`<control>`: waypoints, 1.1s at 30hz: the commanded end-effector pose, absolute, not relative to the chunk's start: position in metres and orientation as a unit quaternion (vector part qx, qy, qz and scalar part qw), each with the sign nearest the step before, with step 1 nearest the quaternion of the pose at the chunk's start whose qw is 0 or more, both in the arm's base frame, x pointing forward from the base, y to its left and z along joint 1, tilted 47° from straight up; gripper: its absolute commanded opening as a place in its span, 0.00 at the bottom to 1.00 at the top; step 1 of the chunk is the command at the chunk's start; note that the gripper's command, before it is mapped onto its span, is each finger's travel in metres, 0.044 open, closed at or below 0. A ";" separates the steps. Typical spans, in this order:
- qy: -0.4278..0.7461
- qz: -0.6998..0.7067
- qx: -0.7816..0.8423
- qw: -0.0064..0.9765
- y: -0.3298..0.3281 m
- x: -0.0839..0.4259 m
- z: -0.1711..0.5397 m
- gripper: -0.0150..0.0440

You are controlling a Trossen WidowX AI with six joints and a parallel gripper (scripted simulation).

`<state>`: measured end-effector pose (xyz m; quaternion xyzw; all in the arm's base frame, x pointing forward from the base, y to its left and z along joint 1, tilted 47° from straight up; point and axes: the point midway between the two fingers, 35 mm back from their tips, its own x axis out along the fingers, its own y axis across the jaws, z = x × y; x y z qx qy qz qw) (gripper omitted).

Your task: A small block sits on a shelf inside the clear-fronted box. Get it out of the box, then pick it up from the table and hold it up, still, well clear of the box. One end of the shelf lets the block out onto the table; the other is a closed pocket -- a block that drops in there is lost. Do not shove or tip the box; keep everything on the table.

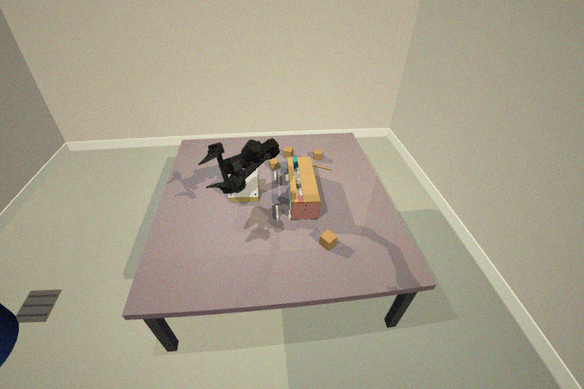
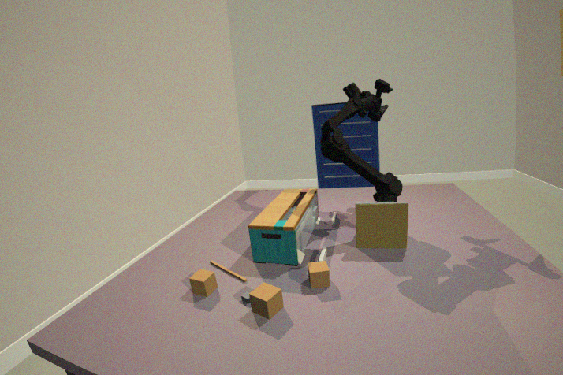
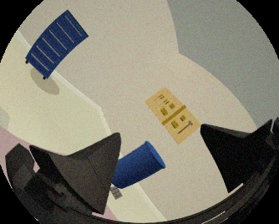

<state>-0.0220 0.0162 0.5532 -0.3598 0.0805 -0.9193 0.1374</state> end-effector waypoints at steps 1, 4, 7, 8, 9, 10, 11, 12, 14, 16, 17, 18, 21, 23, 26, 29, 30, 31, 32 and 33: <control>0.079 -0.920 -0.358 0.140 0.015 -0.023 0.553 0.93; 0.056 -0.922 -0.337 0.181 0.005 -0.036 0.549 0.93; 0.011 -0.920 -0.286 0.266 -0.022 -0.057 0.539 0.93; -0.004 -0.917 -0.265 0.297 -0.034 -0.064 0.535 0.93; -0.019 -0.913 -0.243 0.327 -0.046 -0.069 0.531 0.93; -0.032 -0.907 -0.221 0.356 -0.058 -0.073 0.526 0.93; -0.043 -0.901 -0.200 0.382 -0.069 -0.075 0.521 0.93; -0.053 -0.895 -0.179 0.406 -0.080 -0.077 0.516 0.93; -0.070 -0.879 -0.136 0.451 -0.103 -0.078 0.506 0.93; -0.083 -0.861 -0.092 0.493 -0.125 -0.075 0.495 0.93; -0.089 -0.851 -0.069 0.513 -0.136 -0.072 0.490 0.93; -0.093 -0.841 -0.046 0.532 -0.147 -0.068 0.484 0.93; -0.099 -0.806 0.022 0.584 -0.177 -0.052 0.466 0.93; -0.098 -0.780 0.066 0.615 -0.195 -0.037 0.455 0.93; -0.090 -0.739 0.130 0.654 -0.218 -0.009 0.437 0.93; -0.074 -0.698 0.191 0.686 -0.234 0.023 0.419 0.93; -0.067 -0.685 0.211 0.694 -0.238 0.034 0.412 0.93; -0.060 -0.672 0.230 0.701 -0.242 0.046 0.406 0.93; -0.051 -0.660 0.249 0.707 -0.244 0.057 0.399 0.93; -0.042 -0.647 0.267 0.713 -0.246 0.069 0.393 0.93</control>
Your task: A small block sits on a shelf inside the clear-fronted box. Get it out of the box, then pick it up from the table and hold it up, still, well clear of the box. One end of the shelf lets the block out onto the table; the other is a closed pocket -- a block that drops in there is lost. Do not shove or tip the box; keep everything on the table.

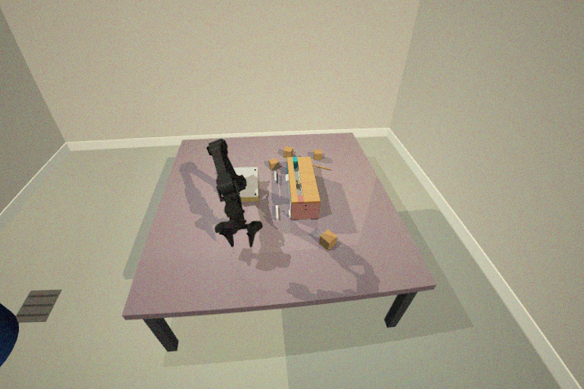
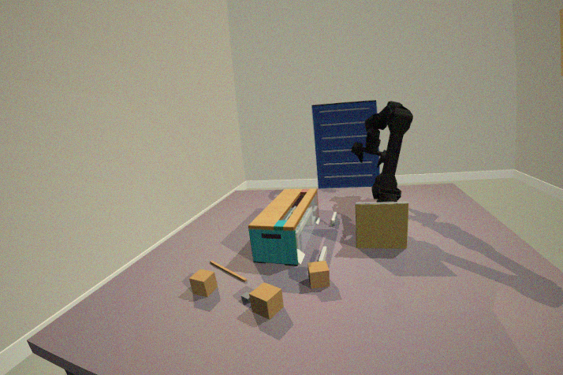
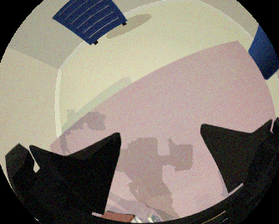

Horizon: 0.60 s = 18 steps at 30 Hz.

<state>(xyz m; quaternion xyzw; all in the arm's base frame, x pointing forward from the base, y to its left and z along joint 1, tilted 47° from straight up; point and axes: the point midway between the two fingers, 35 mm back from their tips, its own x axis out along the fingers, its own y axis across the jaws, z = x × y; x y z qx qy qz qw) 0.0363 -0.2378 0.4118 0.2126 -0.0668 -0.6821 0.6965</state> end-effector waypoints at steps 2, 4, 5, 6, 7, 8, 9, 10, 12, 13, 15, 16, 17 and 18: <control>-0.022 -0.622 0.301 0.722 -0.248 0.094 0.379 0.93; 0.000 -0.599 0.333 0.729 -0.246 0.118 0.366 0.93; 0.012 -0.587 0.347 0.731 -0.244 0.130 0.359 0.93; 0.025 -0.576 0.361 0.733 -0.241 0.143 0.352 0.93; 0.038 -0.565 0.375 0.734 -0.238 0.155 0.345 0.93; 0.050 -0.558 0.393 0.729 -0.234 0.166 0.335 0.93; 0.064 -0.551 0.411 0.723 -0.228 0.178 0.325 0.93; 0.079 -0.544 0.429 0.717 -0.221 0.190 0.314 0.93; 0.110 -0.534 0.458 0.702 -0.205 0.212 0.293 0.93; 0.125 -0.531 0.471 0.694 -0.196 0.222 0.283 0.93; 0.156 -0.527 0.490 0.677 -0.176 0.240 0.263 0.93; 0.171 -0.526 0.498 0.668 -0.165 0.247 0.254 0.93; 0.186 -0.526 0.503 0.660 -0.153 0.254 0.244 0.93; 0.207 -0.526 0.502 0.655 -0.142 0.261 0.234 0.93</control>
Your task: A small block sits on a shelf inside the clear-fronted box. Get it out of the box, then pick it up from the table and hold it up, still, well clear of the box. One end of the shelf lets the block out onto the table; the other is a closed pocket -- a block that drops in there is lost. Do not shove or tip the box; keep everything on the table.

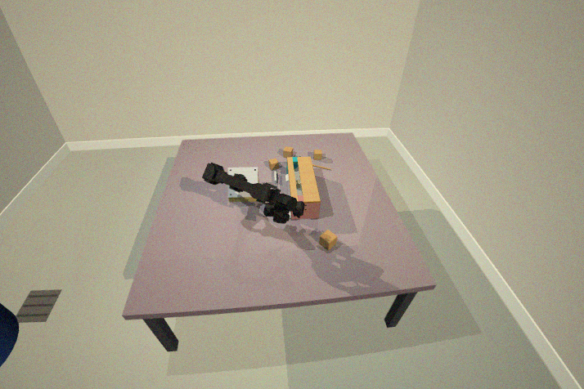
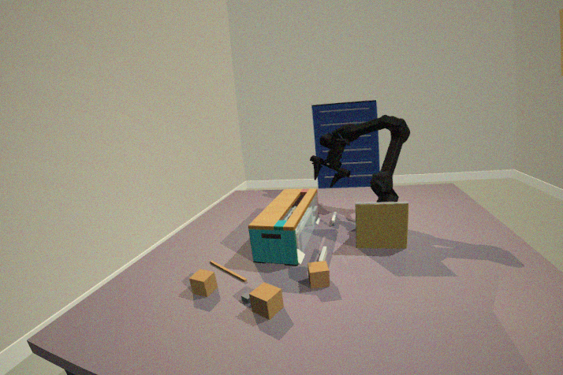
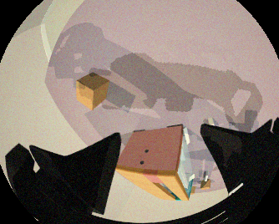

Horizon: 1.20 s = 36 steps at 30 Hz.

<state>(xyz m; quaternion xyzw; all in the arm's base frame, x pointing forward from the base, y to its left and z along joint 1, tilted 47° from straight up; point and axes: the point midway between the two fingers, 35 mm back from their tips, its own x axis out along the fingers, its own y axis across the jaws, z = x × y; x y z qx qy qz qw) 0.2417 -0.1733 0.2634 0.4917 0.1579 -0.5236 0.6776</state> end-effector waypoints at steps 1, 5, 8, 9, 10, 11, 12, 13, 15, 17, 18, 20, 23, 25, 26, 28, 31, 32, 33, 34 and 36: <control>0.227 -0.526 0.499 0.650 -0.130 0.267 0.224 0.93; 0.299 -0.536 0.474 0.631 -0.081 0.281 0.187 0.93; 0.332 -0.558 0.451 0.613 -0.049 0.282 0.162 0.93; 0.339 -0.567 0.442 0.606 -0.040 0.281 0.155 0.93; 0.345 -0.578 0.432 0.600 -0.030 0.279 0.147 0.93; 0.351 -0.590 0.419 0.594 -0.019 0.277 0.138 0.93; 0.355 -0.602 0.404 0.590 -0.008 0.273 0.130 0.93; 0.356 -0.612 0.392 0.587 0.000 0.270 0.124 0.93; 0.357 -0.620 0.382 0.586 0.007 0.268 0.120 0.93; 0.357 -0.620 0.382 0.586 0.007 0.268 0.120 0.93; 0.357 -0.620 0.382 0.586 0.007 0.268 0.120 0.93; 0.357 -0.620 0.382 0.586 0.007 0.268 0.119 0.93; 0.357 -0.619 0.382 0.586 0.005 0.268 0.117 0.93; 0.357 -0.619 0.382 0.586 0.003 0.269 0.115 0.93; 0.357 -0.619 0.382 0.586 0.002 0.269 0.114 0.93; 0.357 -0.619 0.382 0.586 0.000 0.270 0.111 0.93; 0.357 -0.619 0.382 0.586 -0.003 0.270 0.108 0.93; 0.357 -0.619 0.382 0.586 -0.004 0.271 0.106 0.93; 0.357 -0.619 0.382 0.586 -0.005 0.271 0.105 0.93; 0.357 -0.619 0.382 0.586 -0.006 0.271 0.104 0.93; 0.357 -0.619 0.383 0.586 -0.008 0.271 0.101 0.93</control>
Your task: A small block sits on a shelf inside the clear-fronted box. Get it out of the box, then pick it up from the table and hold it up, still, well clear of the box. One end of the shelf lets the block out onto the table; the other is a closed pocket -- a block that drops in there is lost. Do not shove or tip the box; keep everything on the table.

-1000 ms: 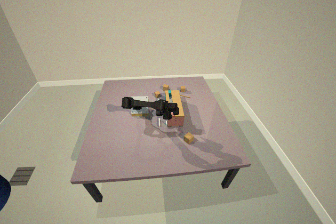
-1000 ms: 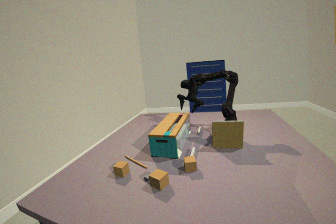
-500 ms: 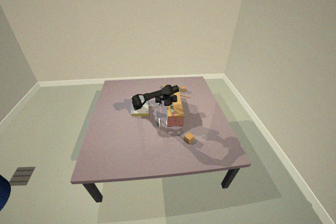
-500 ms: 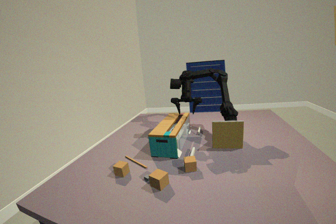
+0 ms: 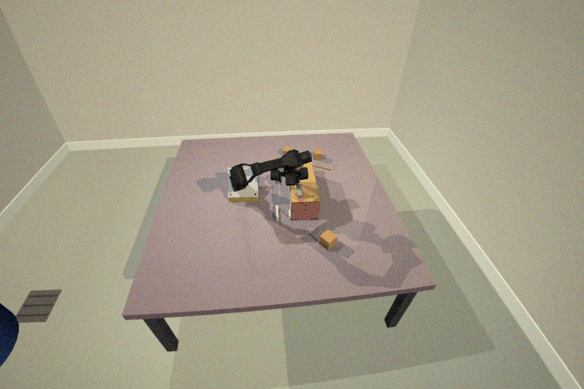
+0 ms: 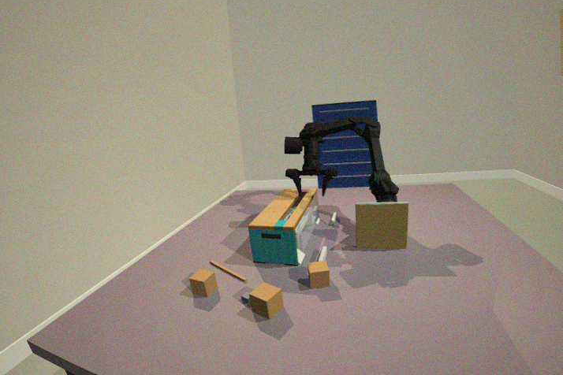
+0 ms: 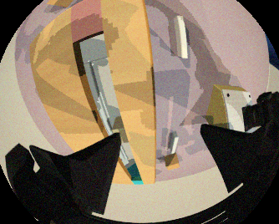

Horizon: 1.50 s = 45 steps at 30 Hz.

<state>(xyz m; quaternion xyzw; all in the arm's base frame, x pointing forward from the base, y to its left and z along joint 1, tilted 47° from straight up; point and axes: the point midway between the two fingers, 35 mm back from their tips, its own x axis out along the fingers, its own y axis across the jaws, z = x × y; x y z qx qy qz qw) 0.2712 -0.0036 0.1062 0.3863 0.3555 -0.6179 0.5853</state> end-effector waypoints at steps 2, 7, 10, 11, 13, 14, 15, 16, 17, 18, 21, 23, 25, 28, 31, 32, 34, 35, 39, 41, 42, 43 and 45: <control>0.357 -0.619 0.383 0.586 -0.010 0.272 0.099 0.93; 0.357 -0.619 0.383 0.586 -0.015 0.272 0.093 0.93; 0.357 -0.619 0.383 0.586 -0.018 0.273 0.089 0.93; 0.357 -0.619 0.383 0.586 -0.019 0.273 0.088 0.93; 0.357 -0.619 0.383 0.586 -0.021 0.273 0.085 0.93; 0.356 -0.619 0.383 0.586 -0.022 0.273 0.084 0.93; 0.356 -0.619 0.383 0.586 -0.023 0.273 0.083 0.93; 0.356 -0.619 0.383 0.586 -0.024 0.273 0.082 0.93; 0.356 -0.619 0.383 0.586 -0.025 0.273 0.080 0.93; 0.356 -0.619 0.383 0.586 -0.026 0.273 0.079 0.93; 0.356 -0.619 0.382 0.586 -0.030 0.273 0.076 0.93; 0.356 -0.619 0.382 0.586 -0.032 0.273 0.073 0.93; 0.356 -0.619 0.382 0.586 -0.034 0.273 0.071 0.93; 0.356 -0.619 0.382 0.586 -0.037 0.272 0.067 0.93; 0.356 -0.619 0.382 0.586 -0.040 0.272 0.064 0.93; 0.355 -0.619 0.382 0.586 -0.041 0.272 0.062 0.93; 0.355 -0.620 0.382 0.587 -0.043 0.271 0.060 0.93; 0.355 -0.620 0.382 0.587 -0.044 0.271 0.059 0.93; 0.354 -0.619 0.385 0.586 -0.040 0.273 0.063 0.93; 0.354 -0.619 0.385 0.586 -0.037 0.273 0.059 0.93; 0.354 -0.619 0.385 0.586 -0.035 0.273 0.057 0.93; 0.354 -0.619 0.385 0.586 -0.033 0.273 0.054 0.93; 0.355 -0.619 0.385 0.586 -0.029 0.273 0.051 0.93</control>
